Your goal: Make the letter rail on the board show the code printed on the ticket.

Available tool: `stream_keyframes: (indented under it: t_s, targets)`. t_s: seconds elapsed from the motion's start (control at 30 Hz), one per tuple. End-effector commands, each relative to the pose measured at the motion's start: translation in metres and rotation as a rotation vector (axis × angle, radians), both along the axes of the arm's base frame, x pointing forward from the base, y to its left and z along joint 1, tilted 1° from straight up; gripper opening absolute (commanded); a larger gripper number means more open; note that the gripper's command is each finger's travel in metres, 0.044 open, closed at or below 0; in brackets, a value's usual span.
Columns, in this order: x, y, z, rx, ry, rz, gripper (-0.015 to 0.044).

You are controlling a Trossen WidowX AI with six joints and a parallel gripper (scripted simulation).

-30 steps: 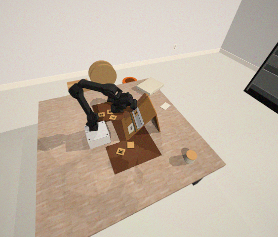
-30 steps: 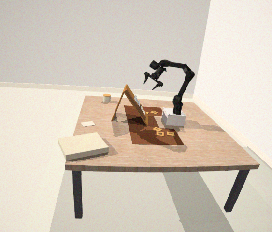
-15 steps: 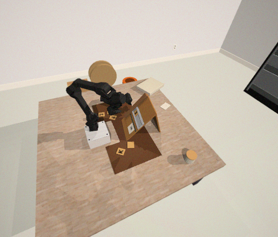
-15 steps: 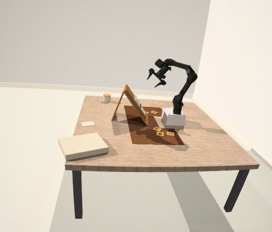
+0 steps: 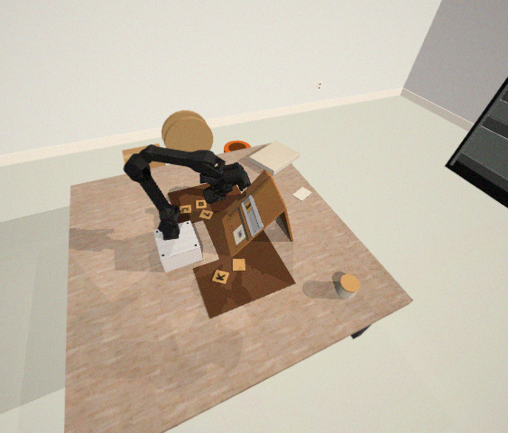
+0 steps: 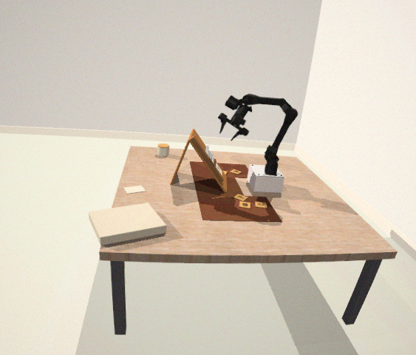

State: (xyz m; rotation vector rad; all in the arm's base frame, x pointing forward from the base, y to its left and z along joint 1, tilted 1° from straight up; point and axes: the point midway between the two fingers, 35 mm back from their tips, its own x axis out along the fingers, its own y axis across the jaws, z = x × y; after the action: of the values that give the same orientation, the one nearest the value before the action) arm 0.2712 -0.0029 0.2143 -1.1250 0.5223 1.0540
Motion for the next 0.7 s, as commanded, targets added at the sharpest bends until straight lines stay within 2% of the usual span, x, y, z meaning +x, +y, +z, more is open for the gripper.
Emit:
stream_keyframes:
  t_s: [0.0, 0.27, 0.67]
  targets:
    - [0.007, 0.04, -0.032, 0.006, 0.146, 0.025, 0.034]
    - [-0.001, 0.114, -0.08, -0.064, 0.332, 0.063, 0.034]
    - [-0.064, 0.224, -0.163, -0.267, 0.491, -0.022, 0.034]
